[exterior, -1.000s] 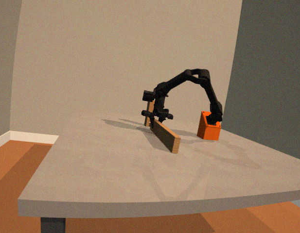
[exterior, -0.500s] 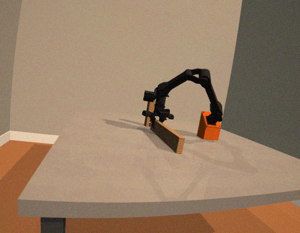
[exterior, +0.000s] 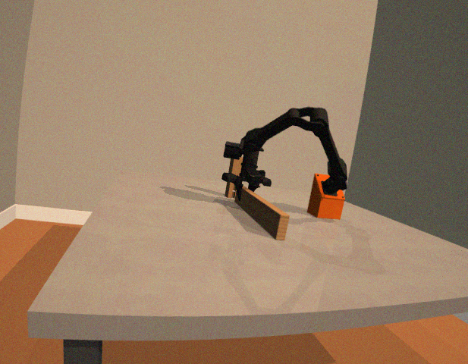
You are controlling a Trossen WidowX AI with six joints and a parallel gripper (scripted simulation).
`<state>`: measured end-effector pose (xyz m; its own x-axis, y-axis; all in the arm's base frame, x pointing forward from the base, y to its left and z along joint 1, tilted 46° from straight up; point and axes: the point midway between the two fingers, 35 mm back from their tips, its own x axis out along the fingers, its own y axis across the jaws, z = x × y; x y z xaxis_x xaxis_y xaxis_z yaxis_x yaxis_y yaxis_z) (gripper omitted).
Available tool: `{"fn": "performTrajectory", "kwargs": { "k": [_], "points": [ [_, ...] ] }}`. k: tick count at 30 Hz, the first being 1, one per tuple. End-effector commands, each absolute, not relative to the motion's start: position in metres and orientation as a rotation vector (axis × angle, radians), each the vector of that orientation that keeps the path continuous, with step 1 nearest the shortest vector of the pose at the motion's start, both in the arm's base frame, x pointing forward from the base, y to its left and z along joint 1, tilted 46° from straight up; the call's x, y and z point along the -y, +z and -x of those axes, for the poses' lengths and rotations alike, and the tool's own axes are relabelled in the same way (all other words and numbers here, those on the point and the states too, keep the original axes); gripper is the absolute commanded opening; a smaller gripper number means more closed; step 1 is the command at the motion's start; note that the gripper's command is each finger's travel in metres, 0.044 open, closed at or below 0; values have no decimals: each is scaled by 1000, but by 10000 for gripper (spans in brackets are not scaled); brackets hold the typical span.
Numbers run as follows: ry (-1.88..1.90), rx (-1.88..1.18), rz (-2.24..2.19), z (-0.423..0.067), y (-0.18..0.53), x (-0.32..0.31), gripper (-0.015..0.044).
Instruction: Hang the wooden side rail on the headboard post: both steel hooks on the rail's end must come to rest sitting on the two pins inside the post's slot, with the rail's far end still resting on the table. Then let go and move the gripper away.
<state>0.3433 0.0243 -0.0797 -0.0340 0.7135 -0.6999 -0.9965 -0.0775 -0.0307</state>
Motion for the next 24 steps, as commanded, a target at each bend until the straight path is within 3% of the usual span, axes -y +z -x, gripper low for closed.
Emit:
{"fn": "performTrajectory", "kwargs": {
  "k": [1, 24],
  "points": [
    [1548, -552, 670, -344, -79, -23, 0],
    [1548, -553, 670, -344, -76, -20, 0]
  ]
}}
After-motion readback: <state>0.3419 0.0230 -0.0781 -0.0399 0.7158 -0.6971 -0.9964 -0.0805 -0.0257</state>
